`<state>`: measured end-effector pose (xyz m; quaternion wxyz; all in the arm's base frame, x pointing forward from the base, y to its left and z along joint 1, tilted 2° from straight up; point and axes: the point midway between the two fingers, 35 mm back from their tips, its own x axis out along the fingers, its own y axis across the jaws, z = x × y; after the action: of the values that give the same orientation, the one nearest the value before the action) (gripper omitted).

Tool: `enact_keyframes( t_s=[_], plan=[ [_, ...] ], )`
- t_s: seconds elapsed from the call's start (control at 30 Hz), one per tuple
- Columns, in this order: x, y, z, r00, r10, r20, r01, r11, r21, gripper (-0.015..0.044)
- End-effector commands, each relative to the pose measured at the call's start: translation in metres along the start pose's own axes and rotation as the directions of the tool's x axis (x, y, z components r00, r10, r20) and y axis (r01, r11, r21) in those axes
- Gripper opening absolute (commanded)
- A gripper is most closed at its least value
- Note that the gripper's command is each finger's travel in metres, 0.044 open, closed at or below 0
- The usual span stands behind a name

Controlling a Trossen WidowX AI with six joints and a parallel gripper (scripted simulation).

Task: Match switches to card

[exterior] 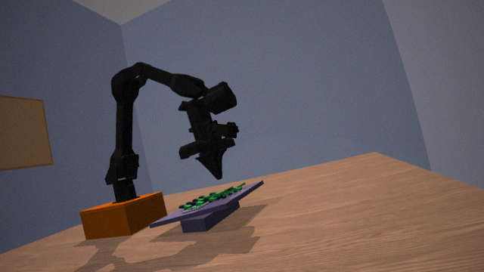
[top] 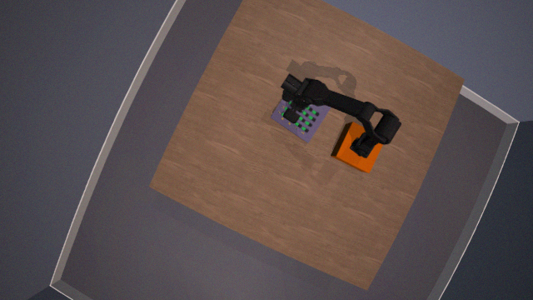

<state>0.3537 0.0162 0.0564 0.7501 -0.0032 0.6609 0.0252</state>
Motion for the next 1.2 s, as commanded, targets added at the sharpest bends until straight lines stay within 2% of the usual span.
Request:
enact_keyframes(
  t_s=[0.0,0.37,0.53,1.17],
  plan=[
    [-0.027,0.0,0.003,1.0,-0.003,0.018,0.003,1.0,0.001,0.0],
    [-0.028,-0.032,0.022,1.0,-0.006,0.019,0.006,1.0,0.0,0.0],
    [0.007,-0.033,0.023,1.0,-0.006,-0.006,0.006,1.0,0.0,0.0],
    [0.031,-0.033,0.024,1.0,-0.006,-0.006,0.006,1.0,0.0,0.0]
  ],
)
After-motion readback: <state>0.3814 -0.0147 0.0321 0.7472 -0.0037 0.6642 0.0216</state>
